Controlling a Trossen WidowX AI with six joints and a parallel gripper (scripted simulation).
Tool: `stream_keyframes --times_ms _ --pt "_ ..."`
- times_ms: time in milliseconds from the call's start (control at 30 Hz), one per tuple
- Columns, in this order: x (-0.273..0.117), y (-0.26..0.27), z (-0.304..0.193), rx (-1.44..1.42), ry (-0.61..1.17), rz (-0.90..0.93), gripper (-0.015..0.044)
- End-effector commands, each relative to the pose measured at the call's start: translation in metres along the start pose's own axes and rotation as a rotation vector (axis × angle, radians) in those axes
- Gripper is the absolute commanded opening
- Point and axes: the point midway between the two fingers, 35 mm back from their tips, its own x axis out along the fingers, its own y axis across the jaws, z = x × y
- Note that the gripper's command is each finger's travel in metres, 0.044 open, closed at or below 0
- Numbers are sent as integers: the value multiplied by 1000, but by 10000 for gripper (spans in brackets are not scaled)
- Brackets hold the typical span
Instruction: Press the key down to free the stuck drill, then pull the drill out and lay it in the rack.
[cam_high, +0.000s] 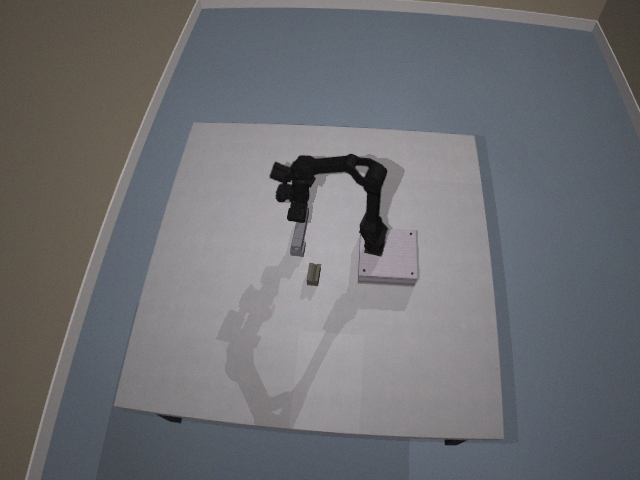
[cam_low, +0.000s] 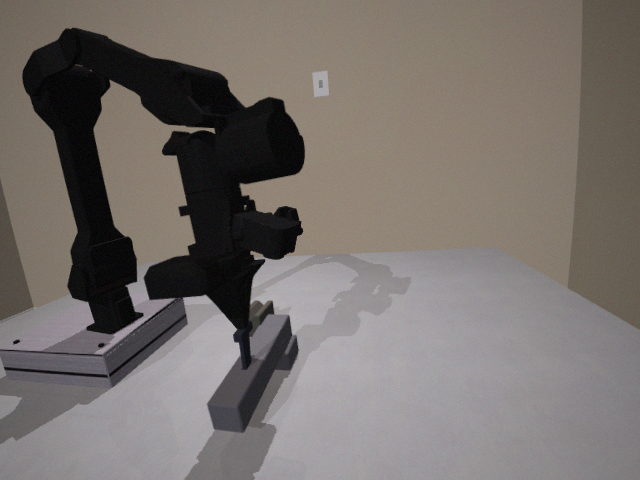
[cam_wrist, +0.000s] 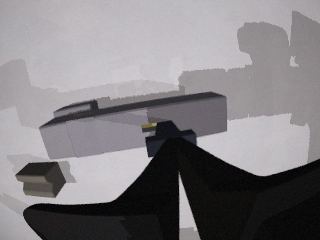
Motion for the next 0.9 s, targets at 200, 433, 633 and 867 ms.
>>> stream_keyframes --times_ms 200,433,633,867 --pt "-5 -3 1 3 63 5 131" --pt "-57 -2 6 3 62 6 315" --pt "-26 46 18 -451 48 24 440" --pt "24 148 6 -1378 38 59 440"
